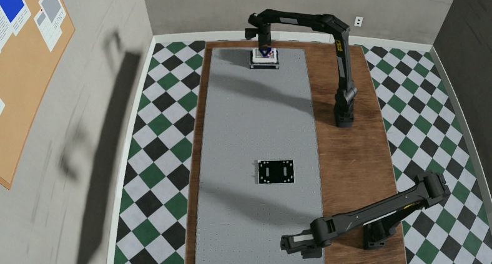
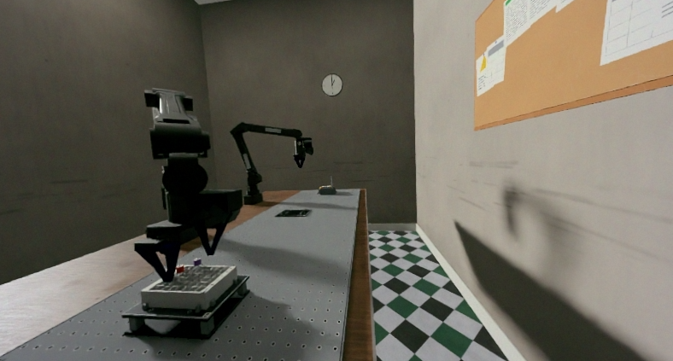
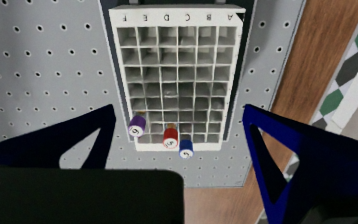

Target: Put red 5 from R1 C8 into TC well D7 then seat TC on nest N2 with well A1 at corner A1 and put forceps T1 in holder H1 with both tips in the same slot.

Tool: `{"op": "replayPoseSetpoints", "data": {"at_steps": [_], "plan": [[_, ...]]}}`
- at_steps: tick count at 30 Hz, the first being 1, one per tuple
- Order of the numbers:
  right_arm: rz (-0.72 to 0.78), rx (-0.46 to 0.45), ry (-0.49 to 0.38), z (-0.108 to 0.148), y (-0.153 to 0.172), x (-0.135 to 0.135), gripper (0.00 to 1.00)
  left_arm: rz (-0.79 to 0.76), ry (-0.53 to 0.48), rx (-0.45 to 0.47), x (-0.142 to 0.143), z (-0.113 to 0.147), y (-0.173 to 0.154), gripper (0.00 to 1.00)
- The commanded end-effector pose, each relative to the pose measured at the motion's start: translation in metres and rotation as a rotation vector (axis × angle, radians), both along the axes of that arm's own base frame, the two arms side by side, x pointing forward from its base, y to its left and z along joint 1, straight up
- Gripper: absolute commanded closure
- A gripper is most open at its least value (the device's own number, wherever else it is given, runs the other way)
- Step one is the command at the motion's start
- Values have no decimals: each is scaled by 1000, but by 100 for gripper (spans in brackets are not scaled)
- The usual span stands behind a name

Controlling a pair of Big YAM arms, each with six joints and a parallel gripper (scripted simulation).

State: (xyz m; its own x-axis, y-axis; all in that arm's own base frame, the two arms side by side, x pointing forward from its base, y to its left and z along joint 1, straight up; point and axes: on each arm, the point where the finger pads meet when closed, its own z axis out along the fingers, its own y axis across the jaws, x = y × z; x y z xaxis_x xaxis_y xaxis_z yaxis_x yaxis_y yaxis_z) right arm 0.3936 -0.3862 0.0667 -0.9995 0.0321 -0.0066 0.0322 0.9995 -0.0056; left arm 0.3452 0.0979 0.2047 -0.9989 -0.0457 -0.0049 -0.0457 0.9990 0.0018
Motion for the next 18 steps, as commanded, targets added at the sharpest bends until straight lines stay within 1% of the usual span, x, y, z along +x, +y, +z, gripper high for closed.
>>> {"op": "replayPoseSetpoints", "data": {"at_steps": [1, 3, 5, 6, 7, 8, 14, 16, 17, 18], "plan": [[3, -21, -21, 18, -6, 12, 0, 5, -30, 8, 9, 11, 2, 76], [3, -42, -43, 36, -10, 16, 0, 5, -30, 8, 9, 11, 2, 76], [3, -47, -47, 43, -10, 16, 0, 5, -30, 8, 9, 11, 2, 76], [3, -34, -34, 33, -9, 16, 0, 5, -30, 8, 9, 11, 2, 76], [28, -22, -21, 31, 4, 8, 0, 5, -30, 8, 9, 11, 2, 76], [12, -7, -6, 24, 13, 1, 0, 5, -30, 8, 9, 11, 2, 76], [7, -7, -8, 33, 35, -2, 0, 5, -30, 8, 9, 11, 2, 76], [7, -7, -8, 33, 35, -2, 0, 5, -30, 8, 9, 11, 2, 76], [7, 15, 17, 13, 38, -2, 0, 5, -30, 8, 9, 11, 2, 76], [7, 7, 8, 23, 42, -3, 0, 5, -30, 8, 9, 11, 2, 76]]}}
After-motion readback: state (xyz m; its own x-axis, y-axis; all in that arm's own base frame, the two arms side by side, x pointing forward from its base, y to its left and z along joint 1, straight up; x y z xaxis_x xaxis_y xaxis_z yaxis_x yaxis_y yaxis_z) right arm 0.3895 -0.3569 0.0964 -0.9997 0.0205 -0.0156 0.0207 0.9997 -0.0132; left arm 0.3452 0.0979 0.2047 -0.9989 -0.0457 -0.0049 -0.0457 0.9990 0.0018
